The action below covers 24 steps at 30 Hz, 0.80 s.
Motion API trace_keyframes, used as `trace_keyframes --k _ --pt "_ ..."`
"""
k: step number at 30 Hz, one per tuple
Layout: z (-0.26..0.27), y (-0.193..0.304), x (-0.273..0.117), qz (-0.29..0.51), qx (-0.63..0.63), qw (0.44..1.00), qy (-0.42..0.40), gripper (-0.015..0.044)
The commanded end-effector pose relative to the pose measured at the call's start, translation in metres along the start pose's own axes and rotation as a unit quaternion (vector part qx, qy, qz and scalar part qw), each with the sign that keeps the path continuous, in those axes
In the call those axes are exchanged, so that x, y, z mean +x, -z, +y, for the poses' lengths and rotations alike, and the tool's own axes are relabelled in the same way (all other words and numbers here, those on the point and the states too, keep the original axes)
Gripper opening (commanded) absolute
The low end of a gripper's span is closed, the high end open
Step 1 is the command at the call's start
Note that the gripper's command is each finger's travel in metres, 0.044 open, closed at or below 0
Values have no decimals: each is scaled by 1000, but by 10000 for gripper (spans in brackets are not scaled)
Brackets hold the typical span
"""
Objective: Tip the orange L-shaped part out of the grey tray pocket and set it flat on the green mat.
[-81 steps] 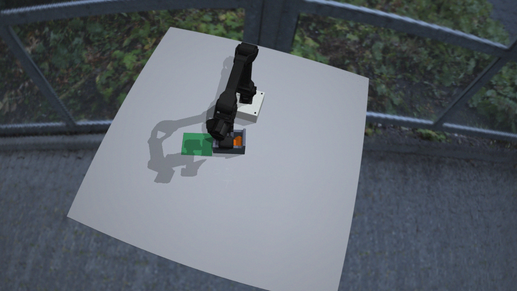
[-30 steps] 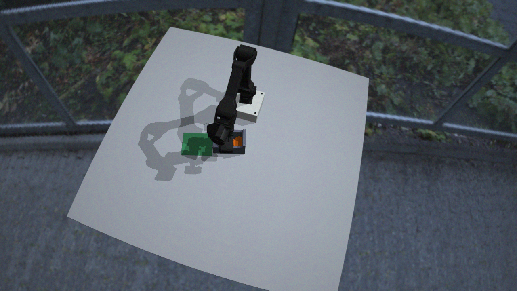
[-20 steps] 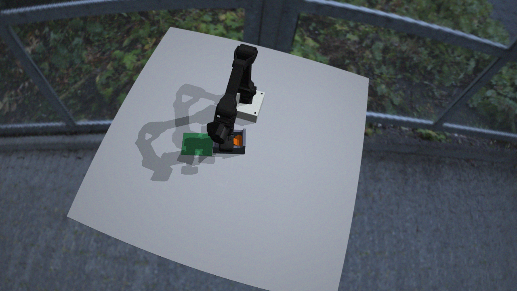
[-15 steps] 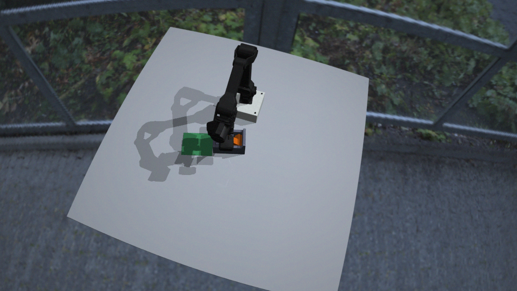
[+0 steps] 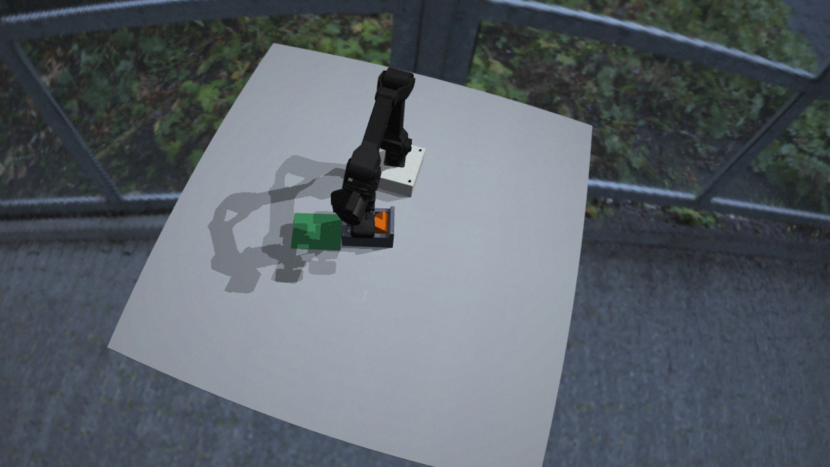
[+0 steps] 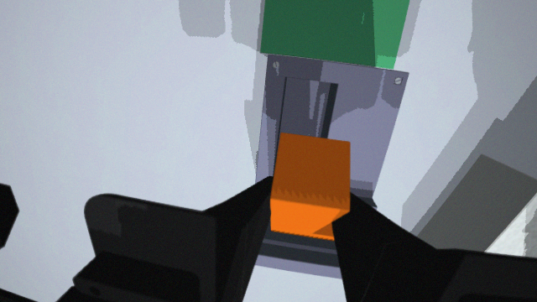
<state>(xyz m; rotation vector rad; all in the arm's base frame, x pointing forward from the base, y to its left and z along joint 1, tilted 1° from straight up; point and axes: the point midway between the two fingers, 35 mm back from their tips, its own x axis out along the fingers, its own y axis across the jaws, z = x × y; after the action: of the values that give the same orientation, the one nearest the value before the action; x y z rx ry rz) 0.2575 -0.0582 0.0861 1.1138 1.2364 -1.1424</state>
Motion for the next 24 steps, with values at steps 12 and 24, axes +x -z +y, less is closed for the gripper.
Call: trace_keyframes --k 12,24 --pt "1 0 -26 1 2 1000 -4 0" --pt "1 0 -40 1 2 1000 -4 0"
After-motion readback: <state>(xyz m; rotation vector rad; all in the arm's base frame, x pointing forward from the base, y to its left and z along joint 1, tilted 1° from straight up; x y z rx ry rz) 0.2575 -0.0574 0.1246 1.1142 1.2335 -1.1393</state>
